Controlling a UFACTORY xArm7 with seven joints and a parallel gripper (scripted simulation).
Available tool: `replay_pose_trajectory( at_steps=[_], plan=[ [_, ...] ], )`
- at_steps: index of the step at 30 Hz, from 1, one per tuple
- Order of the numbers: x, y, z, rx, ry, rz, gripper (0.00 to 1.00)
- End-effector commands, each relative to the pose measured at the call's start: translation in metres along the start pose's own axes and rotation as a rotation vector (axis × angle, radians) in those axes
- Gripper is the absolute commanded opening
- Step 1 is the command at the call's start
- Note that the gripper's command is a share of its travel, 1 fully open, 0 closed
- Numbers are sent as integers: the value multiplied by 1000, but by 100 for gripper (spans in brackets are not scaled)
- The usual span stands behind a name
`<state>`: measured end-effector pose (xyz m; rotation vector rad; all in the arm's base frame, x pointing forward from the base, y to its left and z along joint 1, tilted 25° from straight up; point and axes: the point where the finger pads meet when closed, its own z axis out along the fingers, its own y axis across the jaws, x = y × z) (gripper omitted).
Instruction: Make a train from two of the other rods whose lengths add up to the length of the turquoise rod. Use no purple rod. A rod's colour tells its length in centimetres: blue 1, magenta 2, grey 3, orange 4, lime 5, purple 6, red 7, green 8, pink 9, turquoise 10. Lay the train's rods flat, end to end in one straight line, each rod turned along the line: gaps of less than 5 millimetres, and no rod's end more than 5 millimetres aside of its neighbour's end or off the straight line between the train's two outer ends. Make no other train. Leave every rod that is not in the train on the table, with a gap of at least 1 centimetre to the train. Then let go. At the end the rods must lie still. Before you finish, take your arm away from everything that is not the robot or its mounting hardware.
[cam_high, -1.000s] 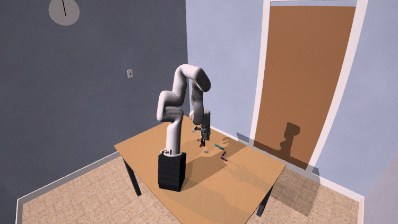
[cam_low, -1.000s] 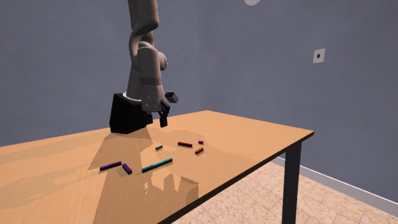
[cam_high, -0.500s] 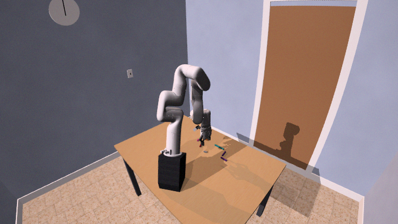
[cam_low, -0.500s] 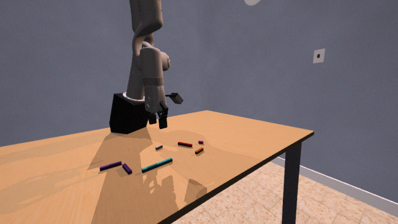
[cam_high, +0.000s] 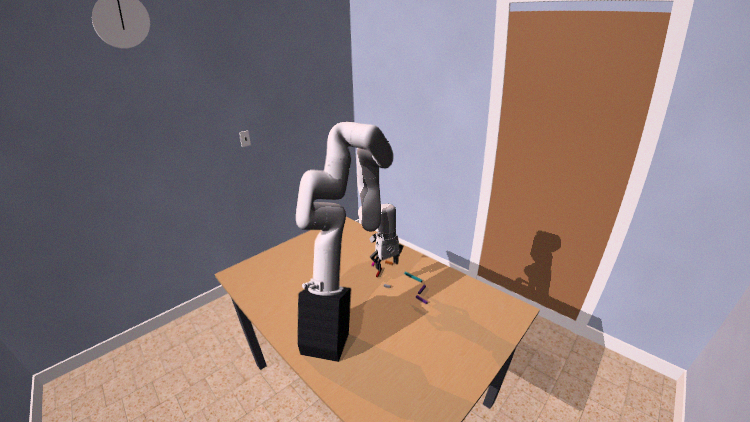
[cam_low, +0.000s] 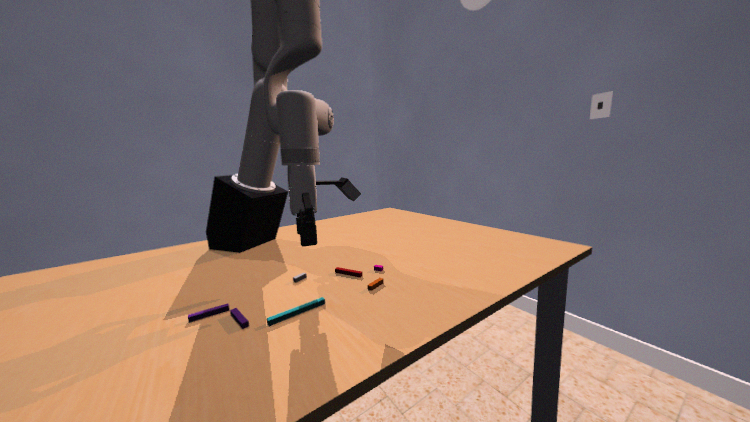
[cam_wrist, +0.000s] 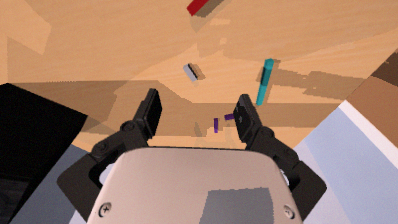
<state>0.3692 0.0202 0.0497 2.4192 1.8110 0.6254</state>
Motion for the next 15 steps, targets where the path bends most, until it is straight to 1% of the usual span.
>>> replay_pose_trajectory(
  at_steps=[1,4,6,7,15],
  plan=[
    [10,5,3,3,-19,167,100],
    [17,6,4,2,-18,245,100],
    [17,6,4,2,-18,245,100],
    [24,7,5,0,-16,322,100],
    [44,9,8,-3,-4,521,100]
  ],
)
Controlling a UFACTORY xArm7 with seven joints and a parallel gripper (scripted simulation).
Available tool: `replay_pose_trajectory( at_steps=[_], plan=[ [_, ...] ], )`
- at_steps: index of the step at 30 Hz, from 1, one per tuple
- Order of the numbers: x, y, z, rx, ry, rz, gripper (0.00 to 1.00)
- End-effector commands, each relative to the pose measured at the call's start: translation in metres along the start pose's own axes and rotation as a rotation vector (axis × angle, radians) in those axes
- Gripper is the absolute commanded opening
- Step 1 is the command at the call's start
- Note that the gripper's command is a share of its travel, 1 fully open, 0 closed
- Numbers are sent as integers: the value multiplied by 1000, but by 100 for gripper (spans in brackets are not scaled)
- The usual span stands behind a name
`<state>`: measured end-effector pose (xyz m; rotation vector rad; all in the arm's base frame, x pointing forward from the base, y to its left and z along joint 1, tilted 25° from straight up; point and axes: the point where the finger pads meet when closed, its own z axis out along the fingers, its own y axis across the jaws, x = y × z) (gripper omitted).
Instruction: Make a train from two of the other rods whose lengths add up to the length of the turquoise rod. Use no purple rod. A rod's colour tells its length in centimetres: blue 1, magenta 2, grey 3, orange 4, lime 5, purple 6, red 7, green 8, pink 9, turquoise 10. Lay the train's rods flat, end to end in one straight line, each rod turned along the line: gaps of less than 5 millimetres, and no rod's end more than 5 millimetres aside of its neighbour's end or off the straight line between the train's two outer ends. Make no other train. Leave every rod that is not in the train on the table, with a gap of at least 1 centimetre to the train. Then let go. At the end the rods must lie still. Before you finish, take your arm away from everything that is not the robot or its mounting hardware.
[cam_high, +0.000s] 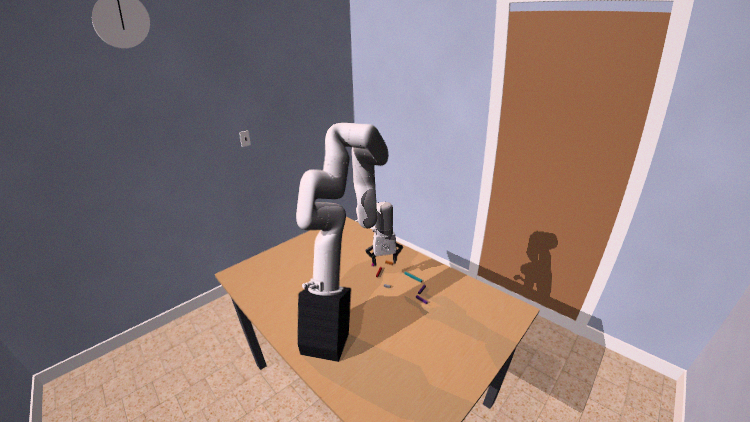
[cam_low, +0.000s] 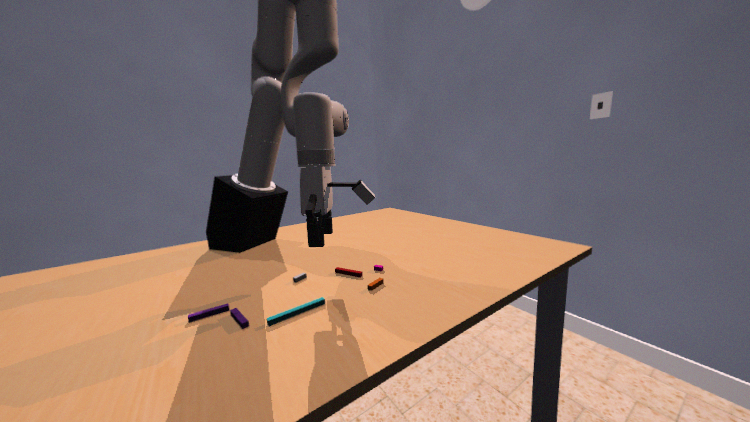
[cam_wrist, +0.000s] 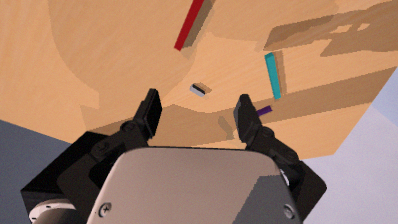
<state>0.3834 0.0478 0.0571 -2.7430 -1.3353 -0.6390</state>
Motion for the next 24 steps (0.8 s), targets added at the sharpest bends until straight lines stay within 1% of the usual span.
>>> replay_pose_trajectory(
  at_steps=[1,6,8,10,12,16,17,24],
  plan=[
    [16,-3,4,-6,-4,168,100],
    [31,-9,6,-4,9,299,100],
    [31,-9,6,-4,9,299,100],
    [42,-14,7,0,21,396,100],
    [48,-16,8,2,27,441,100],
    [51,-18,8,3,31,470,100],
    [51,-18,8,3,31,470,24],
    [51,-18,8,3,31,470,24]
  ],
)
